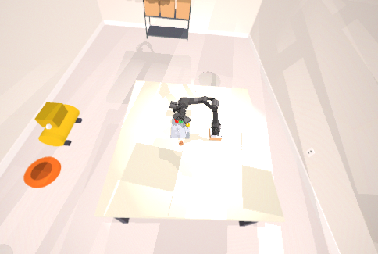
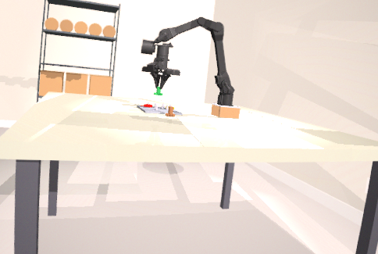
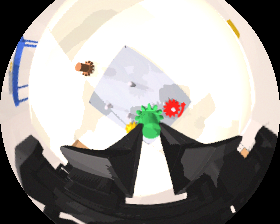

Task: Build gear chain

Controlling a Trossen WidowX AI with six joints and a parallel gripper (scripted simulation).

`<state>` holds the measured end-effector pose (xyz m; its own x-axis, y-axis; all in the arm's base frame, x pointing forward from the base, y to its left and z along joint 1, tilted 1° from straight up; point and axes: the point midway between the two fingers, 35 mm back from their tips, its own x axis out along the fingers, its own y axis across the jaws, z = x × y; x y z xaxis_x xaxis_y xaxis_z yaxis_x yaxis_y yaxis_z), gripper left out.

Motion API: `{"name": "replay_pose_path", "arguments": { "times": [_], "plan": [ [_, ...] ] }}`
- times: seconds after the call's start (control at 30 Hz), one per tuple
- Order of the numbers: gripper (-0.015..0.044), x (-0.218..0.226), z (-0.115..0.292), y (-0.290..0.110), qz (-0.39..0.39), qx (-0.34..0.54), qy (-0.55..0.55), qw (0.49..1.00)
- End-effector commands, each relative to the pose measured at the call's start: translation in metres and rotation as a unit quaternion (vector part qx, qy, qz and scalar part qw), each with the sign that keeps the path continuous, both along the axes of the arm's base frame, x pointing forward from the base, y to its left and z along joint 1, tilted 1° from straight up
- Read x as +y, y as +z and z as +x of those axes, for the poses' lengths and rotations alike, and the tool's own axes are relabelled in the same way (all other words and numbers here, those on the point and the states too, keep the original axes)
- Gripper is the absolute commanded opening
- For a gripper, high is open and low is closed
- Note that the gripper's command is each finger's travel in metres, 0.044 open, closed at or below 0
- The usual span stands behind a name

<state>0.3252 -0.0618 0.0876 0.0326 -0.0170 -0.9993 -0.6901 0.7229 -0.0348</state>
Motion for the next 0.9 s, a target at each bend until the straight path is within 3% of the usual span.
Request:
{"name": "replay_pose_path", "arguments": {
  "times": [0.0,0.87],
  "plan": [
    [0.0,-0.011,0.002,-0.007,0.001,0.004,0.003,1.0],
    [0.0,-0.03,0.003,-0.01,0.0,0.004,0.007,1.0]
  ]
}}
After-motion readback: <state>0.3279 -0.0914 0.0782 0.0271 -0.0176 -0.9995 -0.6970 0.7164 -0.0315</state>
